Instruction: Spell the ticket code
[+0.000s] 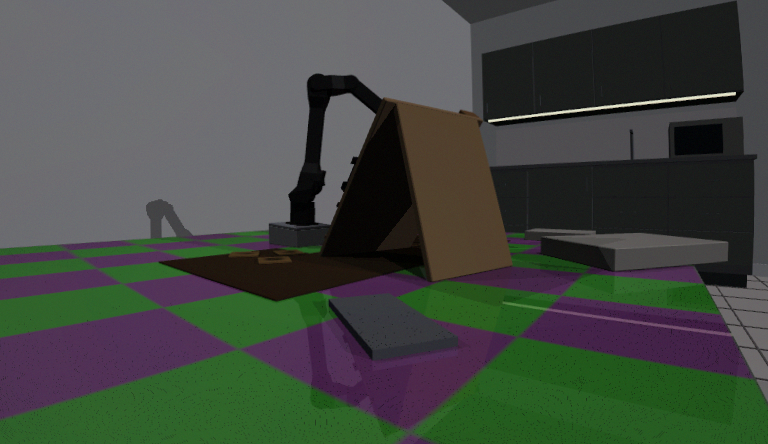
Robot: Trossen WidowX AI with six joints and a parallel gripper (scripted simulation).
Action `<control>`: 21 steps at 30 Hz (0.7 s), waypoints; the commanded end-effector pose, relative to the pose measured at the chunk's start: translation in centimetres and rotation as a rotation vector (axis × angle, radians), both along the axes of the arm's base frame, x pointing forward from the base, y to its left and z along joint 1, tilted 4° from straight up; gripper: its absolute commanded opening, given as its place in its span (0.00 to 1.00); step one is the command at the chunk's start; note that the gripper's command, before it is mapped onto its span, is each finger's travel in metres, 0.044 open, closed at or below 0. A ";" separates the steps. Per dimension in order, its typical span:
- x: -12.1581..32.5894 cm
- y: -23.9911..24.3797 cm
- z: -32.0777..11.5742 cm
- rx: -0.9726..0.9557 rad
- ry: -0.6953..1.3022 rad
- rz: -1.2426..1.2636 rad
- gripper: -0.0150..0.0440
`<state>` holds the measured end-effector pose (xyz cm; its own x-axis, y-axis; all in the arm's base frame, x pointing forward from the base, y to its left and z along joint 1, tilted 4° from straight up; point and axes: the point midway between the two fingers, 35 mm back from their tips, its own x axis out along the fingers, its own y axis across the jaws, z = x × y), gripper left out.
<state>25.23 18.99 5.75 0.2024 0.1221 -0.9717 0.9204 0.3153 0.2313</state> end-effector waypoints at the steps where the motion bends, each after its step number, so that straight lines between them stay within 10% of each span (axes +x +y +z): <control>1: 1.0 0.1 1.1 0.020 -0.048 0.060 0.25; 21: 4.0 -0.6 4.2 0.025 -0.220 0.286 0.25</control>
